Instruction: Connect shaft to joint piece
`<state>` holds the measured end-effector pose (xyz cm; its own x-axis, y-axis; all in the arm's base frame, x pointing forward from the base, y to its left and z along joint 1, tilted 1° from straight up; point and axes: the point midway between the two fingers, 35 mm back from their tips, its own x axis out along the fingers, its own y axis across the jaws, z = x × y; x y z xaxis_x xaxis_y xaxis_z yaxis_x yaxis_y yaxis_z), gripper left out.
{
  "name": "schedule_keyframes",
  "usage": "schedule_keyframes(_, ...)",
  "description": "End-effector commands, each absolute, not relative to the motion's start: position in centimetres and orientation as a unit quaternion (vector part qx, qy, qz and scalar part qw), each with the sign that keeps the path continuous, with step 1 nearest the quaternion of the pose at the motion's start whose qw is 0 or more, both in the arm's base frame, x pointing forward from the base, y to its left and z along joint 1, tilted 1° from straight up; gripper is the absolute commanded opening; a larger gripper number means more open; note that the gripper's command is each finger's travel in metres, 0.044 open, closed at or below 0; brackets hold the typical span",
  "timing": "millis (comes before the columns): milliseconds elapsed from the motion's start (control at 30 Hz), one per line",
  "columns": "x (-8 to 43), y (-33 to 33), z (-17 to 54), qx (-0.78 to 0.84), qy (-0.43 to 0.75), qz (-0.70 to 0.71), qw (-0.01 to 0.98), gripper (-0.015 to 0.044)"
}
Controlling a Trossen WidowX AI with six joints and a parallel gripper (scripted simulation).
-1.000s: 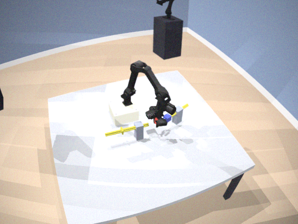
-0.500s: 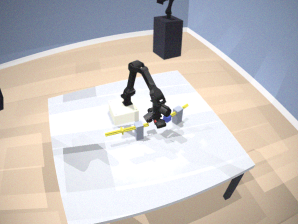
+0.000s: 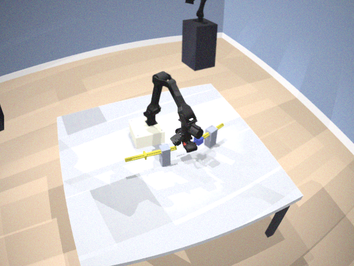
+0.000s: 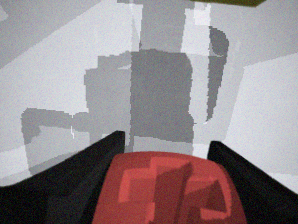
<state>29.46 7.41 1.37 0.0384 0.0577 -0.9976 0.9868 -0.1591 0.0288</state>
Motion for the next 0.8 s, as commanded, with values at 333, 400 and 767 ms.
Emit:
schedule_keyframes(333, 29.47, 7.4, 1.38, 0.561, 0.465, -0.515, 0.452, 0.0304)
schedule_keyframes(400, 29.47, 7.4, 1.38, 0.561, 0.465, -0.515, 0.452, 0.0357)
schedule_keyframes(767, 29.47, 7.4, 1.38, 0.561, 0.465, -0.515, 0.452, 0.044)
